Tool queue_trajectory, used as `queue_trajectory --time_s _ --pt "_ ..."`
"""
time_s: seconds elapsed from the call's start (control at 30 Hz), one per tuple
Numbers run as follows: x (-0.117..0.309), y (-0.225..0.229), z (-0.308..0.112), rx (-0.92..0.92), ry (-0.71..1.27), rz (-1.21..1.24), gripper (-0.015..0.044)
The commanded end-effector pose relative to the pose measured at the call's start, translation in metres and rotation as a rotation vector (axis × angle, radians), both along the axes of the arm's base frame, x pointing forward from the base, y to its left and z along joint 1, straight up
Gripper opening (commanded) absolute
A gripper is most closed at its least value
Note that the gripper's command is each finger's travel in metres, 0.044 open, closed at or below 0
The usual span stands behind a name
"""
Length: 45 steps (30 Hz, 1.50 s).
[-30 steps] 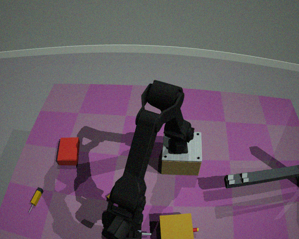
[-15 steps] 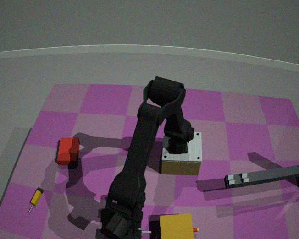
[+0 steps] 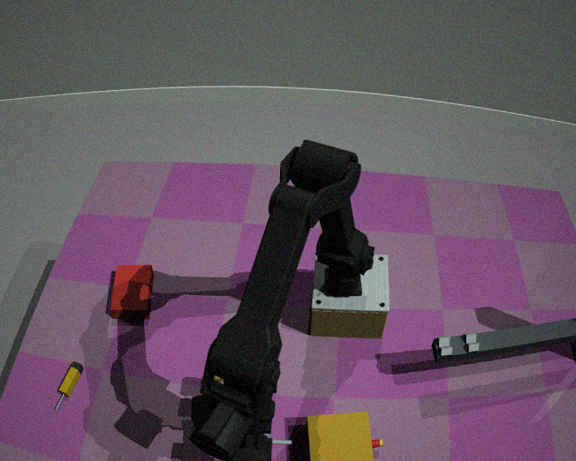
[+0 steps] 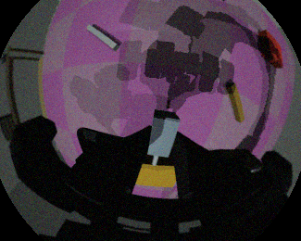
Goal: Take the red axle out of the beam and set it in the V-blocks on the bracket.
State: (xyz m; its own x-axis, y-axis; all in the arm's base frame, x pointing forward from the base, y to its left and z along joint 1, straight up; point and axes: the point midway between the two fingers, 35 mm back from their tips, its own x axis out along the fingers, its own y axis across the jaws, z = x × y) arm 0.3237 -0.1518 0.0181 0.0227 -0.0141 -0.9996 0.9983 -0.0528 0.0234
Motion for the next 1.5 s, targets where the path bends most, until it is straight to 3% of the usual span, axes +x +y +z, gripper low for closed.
queue_trajectory --time_s 0.0,0.8,1.47 --pt "0.001 0.000 0.007 0.000 -0.005 0.006 0.0000" --pt "-0.020 0.014 0.024 0.001 -0.003 0.006 0.0000" --pt "-0.017 0.013 -0.006 0.001 -0.003 0.006 0.0000"
